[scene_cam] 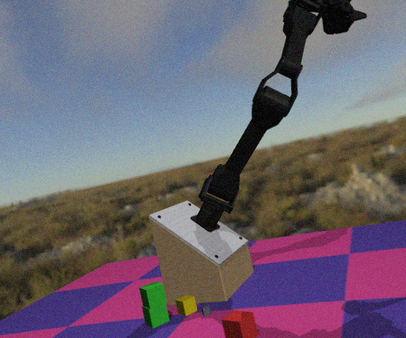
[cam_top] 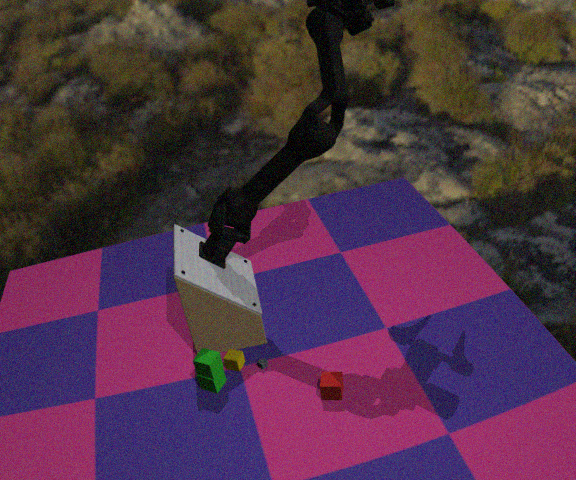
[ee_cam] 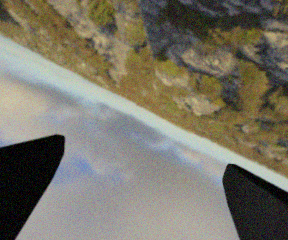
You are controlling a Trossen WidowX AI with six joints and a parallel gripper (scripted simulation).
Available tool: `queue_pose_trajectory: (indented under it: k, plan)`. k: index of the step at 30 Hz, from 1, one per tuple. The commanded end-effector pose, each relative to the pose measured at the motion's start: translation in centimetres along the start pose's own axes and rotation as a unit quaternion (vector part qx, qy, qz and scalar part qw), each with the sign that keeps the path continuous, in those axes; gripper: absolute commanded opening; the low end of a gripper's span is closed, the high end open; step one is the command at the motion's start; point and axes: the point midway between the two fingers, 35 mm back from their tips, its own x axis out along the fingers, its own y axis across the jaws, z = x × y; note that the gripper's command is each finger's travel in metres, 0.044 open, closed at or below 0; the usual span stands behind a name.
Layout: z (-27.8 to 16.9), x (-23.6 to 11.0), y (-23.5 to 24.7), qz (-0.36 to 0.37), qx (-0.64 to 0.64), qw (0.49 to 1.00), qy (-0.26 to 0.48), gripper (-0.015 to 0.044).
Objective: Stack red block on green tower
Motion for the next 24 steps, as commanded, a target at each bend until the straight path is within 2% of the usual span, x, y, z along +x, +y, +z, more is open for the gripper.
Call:
queue_pose_trajectory:
  k: [1, 6, 12, 24]
  plan:
    - [-0.1, -0.1, -0.1, -0.002, 0.0, 1.0, 0.003, 0.0426]
    - [-3.1, -2.0, -2.8, -0.051, -0.021, 0.995, 0.078, 0.044]
    - [-7.2, -6.1, -7.2, -0.114, -0.074, 0.973, 0.185, 0.044]
    - [-13.1, -18.6, -13.1, -0.207, -0.141, 0.877, 0.409, 0.044]
